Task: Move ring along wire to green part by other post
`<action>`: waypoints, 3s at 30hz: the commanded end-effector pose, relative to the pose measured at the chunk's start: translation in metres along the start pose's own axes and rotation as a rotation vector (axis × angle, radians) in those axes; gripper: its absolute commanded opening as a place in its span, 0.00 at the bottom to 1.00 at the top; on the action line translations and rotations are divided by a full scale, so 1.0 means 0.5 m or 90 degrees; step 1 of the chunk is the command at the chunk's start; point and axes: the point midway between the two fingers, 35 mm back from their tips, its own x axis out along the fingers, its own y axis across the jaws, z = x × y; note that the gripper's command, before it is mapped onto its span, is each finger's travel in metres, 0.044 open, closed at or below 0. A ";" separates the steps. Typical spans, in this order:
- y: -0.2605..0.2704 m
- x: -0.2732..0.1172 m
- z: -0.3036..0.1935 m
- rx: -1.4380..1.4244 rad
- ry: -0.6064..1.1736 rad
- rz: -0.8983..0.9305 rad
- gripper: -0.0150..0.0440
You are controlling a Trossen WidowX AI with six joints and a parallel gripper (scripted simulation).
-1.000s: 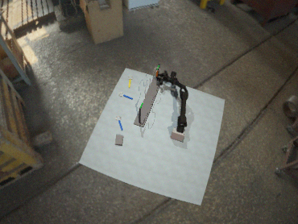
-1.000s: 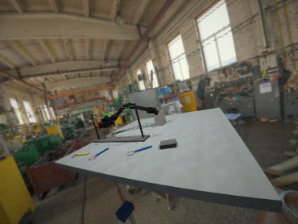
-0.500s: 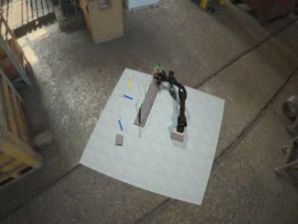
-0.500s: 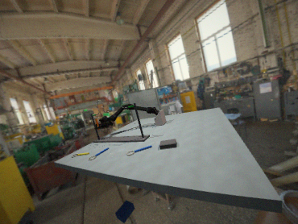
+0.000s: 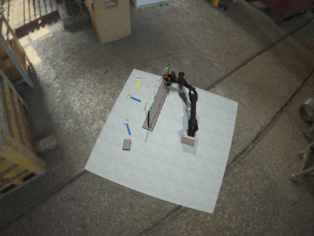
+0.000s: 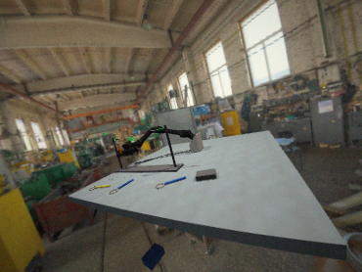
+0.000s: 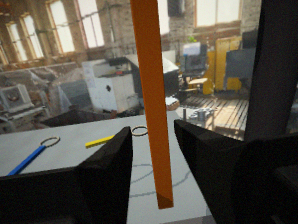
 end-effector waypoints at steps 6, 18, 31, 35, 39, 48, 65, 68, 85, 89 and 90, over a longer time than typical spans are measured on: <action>0.000 0.001 -0.003 -0.001 0.003 -0.001 0.53; 0.000 0.000 -0.001 0.000 0.000 0.000 0.08; 0.003 0.000 0.019 0.000 0.000 0.001 0.00; 0.004 0.000 0.029 -0.001 0.000 0.001 0.00; 0.004 0.000 0.029 -0.001 0.000 0.001 0.00; 0.004 0.000 0.029 -0.001 0.000 0.001 0.00; 0.016 -0.025 0.030 0.000 0.067 0.002 0.00; 0.022 -0.037 0.031 0.000 0.100 0.002 0.00; 0.058 -0.107 0.049 0.010 0.289 0.006 0.00; 0.070 -0.121 0.055 0.019 0.330 0.009 0.00; 0.073 -0.122 0.056 0.022 0.333 0.010 0.00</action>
